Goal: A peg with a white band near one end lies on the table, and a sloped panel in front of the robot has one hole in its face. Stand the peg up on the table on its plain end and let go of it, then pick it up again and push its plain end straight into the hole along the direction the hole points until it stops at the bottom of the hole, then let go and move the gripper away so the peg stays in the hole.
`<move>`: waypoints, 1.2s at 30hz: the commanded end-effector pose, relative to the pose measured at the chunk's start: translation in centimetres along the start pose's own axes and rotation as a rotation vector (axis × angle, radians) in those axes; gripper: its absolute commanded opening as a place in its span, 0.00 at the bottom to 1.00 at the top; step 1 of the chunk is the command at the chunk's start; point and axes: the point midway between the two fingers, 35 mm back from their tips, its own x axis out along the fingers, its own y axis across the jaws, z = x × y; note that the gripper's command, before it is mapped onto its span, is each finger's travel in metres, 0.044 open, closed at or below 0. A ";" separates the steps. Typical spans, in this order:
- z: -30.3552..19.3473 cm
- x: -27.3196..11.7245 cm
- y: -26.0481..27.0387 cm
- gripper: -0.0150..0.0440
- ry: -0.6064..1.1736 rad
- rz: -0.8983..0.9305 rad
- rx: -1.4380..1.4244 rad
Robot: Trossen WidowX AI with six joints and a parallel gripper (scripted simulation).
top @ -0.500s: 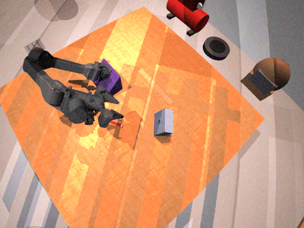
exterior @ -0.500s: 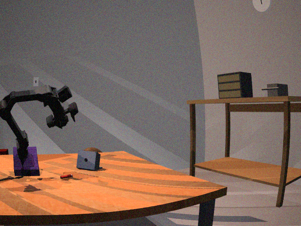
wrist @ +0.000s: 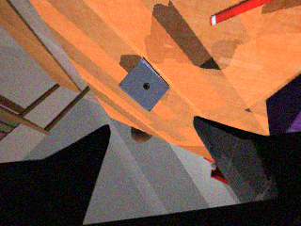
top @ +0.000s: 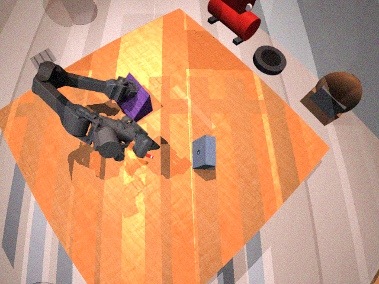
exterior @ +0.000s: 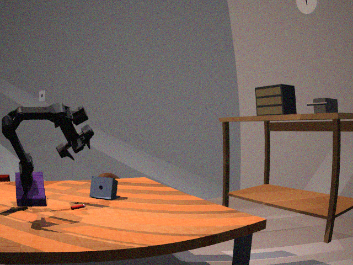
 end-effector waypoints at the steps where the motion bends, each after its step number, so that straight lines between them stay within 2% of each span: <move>1: 0.4 0.8 -0.4 1.00 -0.027 -0.033 -0.092; 19: 2.7 4.3 -2.6 1.00 -0.106 -0.251 -0.610; 36: 4.6 6.9 -4.9 1.00 -0.078 -0.497 -1.107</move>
